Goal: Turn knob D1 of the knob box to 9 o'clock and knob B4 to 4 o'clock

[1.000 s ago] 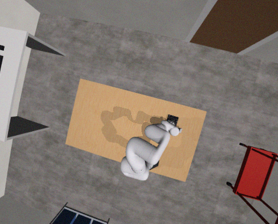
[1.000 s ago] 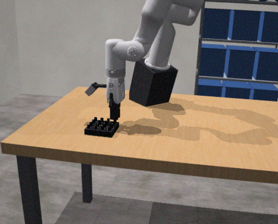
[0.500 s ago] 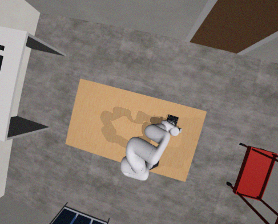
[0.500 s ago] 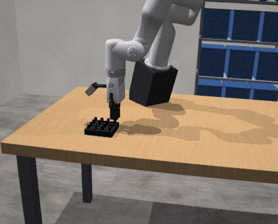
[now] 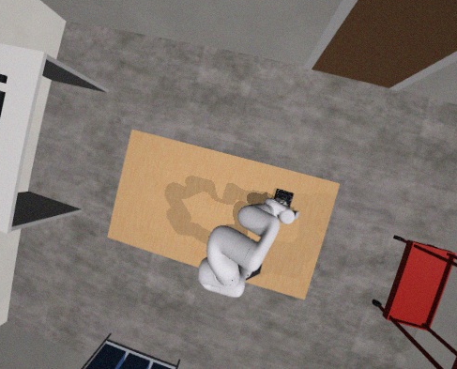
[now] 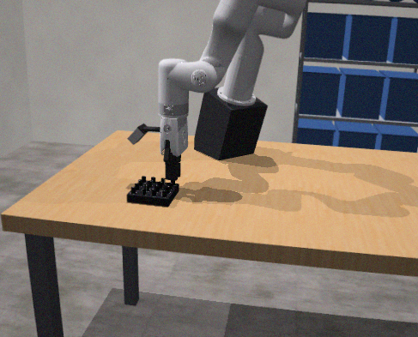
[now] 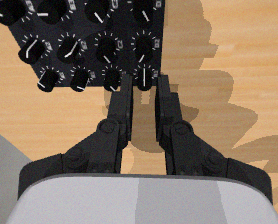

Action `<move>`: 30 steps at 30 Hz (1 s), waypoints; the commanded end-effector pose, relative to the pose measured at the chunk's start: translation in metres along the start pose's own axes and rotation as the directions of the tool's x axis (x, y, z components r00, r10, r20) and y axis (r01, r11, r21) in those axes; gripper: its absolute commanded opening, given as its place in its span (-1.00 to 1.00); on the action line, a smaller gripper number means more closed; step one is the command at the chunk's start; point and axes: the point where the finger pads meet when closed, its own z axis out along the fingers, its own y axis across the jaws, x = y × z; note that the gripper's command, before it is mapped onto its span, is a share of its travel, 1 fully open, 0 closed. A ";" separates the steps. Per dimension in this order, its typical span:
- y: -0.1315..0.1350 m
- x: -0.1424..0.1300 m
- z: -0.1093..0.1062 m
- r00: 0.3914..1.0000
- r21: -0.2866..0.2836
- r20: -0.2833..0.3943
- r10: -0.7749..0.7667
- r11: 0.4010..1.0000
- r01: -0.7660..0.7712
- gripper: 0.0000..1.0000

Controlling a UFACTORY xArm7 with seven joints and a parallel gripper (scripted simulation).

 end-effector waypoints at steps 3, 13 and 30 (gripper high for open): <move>-0.001 0.001 -0.001 1.000 0.003 -0.001 0.001 1.000 -0.001 -0.61; -0.001 0.001 0.002 1.000 0.003 -0.001 0.001 1.000 -0.001 -0.61; -0.001 0.001 0.011 1.000 0.003 -0.001 0.001 1.000 -0.001 -0.61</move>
